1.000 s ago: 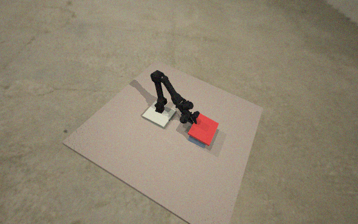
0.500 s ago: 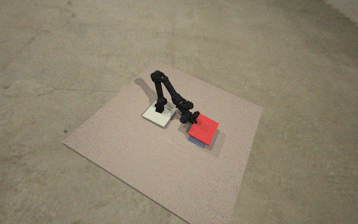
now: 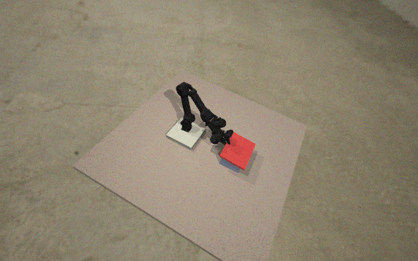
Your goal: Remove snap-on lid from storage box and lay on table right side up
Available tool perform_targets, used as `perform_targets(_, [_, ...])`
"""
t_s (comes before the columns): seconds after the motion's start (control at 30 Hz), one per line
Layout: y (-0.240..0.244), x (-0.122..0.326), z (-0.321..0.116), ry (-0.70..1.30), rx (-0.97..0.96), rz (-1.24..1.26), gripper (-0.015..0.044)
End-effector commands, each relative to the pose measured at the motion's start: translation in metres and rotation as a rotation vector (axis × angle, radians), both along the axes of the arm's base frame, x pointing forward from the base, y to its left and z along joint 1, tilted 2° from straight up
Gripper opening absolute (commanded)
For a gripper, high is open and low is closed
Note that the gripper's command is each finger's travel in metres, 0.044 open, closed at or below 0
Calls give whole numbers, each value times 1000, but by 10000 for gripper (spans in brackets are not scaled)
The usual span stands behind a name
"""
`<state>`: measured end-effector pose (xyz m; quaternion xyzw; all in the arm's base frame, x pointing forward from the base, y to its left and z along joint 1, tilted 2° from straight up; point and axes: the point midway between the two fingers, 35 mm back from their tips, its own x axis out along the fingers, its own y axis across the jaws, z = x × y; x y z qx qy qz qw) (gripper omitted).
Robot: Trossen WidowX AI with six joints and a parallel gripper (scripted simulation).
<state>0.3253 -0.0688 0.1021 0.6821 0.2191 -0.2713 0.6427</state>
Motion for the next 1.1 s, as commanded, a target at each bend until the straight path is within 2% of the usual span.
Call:
perform_targets(0.0, [0,1,-1,4,1,-3,0])
perform_targets(0.33, [0,1,-1,4,1,-3,0])
perform_targets(1.07, [-1,5,28,-3,0,-7,0])
